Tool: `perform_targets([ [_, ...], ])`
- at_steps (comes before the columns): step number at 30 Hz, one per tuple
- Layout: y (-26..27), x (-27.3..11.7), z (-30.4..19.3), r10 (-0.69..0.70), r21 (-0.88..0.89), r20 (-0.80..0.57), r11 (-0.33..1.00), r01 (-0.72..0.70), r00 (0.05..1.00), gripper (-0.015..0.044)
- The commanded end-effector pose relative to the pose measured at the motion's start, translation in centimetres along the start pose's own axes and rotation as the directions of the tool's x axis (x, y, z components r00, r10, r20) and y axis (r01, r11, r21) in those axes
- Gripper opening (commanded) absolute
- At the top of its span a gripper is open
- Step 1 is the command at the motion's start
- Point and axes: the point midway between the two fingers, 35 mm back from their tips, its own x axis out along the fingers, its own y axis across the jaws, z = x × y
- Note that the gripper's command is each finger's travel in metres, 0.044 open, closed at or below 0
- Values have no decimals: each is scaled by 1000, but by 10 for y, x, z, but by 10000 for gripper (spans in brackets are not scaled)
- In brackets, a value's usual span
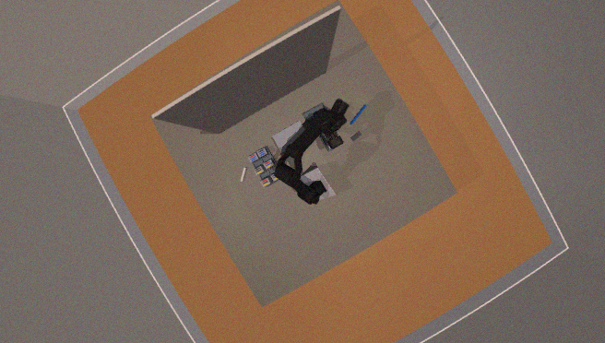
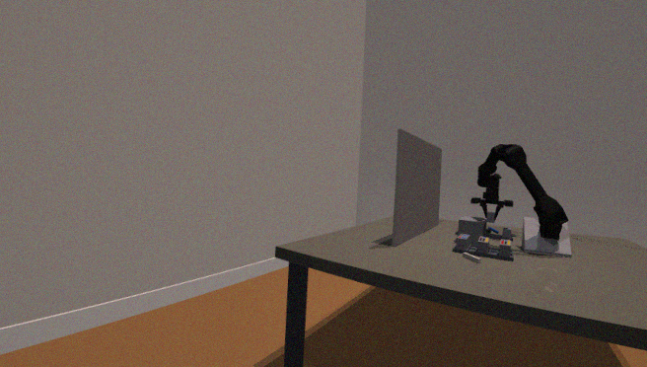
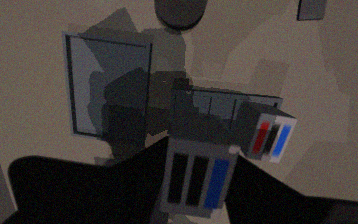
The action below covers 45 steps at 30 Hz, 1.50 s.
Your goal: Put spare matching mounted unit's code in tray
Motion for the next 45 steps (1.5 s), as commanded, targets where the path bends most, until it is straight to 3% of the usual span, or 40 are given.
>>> perform_targets([
  [1, 0, -13, -1, -2, -9, 8, 1000, 2, 1000, 0],
  [5, 1, -13, 1, 7, -2, 6, 1000, -7, 1000, 0],
  [22, 2, -85, 6, -3, -8, 10, 1000, 3, 1000, 0],
  [45, 77, -89, 9, 18, -13, 30, 1000, -17, 999, 0],
])
